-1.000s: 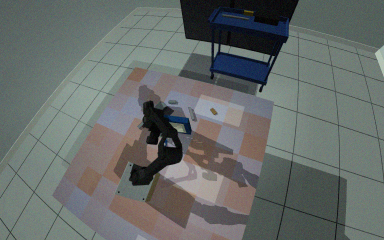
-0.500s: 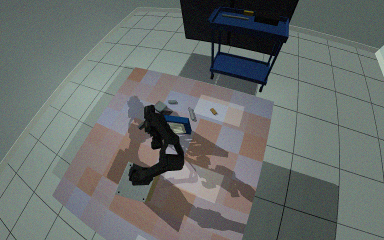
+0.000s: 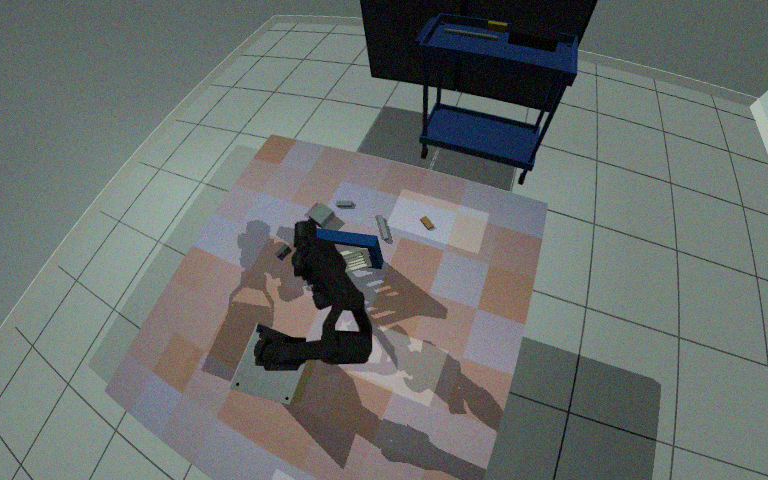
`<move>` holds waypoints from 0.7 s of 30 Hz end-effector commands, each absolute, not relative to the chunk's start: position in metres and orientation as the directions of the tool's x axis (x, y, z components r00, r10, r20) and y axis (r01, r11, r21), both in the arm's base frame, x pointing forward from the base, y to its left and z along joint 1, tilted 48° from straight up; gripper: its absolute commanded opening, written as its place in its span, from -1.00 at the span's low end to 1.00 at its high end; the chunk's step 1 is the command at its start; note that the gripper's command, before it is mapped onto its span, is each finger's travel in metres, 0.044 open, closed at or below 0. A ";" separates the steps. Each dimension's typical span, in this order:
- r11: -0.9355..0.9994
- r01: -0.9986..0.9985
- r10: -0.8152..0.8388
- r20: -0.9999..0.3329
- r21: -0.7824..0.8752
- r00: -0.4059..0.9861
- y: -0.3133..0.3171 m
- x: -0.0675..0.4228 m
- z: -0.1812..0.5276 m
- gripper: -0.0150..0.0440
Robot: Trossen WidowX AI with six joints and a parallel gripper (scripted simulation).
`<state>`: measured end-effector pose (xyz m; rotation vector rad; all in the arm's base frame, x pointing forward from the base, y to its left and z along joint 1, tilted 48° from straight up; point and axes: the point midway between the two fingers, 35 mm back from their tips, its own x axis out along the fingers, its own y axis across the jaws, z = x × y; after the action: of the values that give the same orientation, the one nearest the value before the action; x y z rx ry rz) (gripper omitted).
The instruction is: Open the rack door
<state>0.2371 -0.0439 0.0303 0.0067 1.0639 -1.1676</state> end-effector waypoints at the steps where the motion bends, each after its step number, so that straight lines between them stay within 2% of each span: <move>1: 0.485 0.688 -0.741 -0.671 -0.539 -0.003 -0.049 0.232 0.036 -0.46; 21: 0.594 0.459 -0.742 -0.670 -0.660 -0.004 -0.077 0.213 0.066 -0.46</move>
<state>0.2143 -0.0723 0.0616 -0.2344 1.2329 -0.9968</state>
